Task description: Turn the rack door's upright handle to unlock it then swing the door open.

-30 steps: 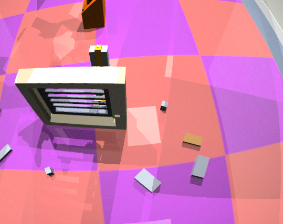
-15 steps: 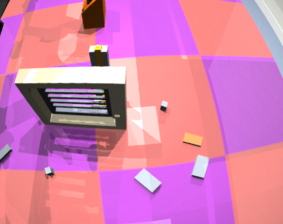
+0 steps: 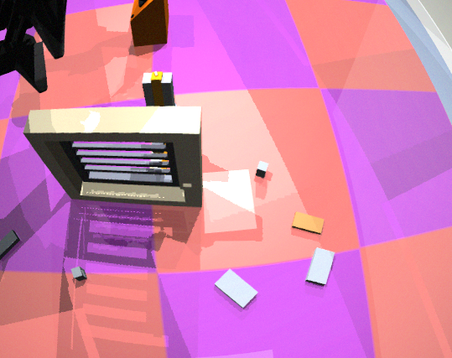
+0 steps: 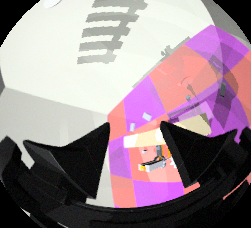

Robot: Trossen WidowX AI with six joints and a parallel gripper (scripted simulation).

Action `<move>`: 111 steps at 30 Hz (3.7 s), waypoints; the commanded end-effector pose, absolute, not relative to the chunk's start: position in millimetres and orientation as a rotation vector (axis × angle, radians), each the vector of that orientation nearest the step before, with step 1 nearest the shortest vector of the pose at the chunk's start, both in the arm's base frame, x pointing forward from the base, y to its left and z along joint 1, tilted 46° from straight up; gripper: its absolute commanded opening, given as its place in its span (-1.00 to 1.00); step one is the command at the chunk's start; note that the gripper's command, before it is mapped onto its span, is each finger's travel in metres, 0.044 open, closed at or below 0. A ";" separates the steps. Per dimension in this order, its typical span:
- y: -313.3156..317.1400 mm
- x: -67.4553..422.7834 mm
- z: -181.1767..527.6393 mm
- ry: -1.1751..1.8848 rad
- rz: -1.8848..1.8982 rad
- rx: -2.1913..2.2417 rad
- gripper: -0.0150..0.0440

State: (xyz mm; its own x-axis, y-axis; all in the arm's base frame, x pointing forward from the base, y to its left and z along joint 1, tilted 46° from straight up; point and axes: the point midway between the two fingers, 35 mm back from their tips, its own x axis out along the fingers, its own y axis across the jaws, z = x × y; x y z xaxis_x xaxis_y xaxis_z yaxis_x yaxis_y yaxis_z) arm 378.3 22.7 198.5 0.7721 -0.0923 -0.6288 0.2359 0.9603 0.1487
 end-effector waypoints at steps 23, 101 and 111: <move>48.1 367.3 109.7 1.196 -0.492 0.061 0.52; 17.2 332.1 21.4 1.481 -0.830 -0.406 0.34; 17.2 332.1 21.4 1.481 -0.830 -0.406 -0.22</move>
State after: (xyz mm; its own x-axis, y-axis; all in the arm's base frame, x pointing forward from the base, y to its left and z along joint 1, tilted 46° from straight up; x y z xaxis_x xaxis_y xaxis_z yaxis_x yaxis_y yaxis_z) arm 331.8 17.6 21.5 -0.1133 -0.6995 -0.7056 0.2409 0.6696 -0.7026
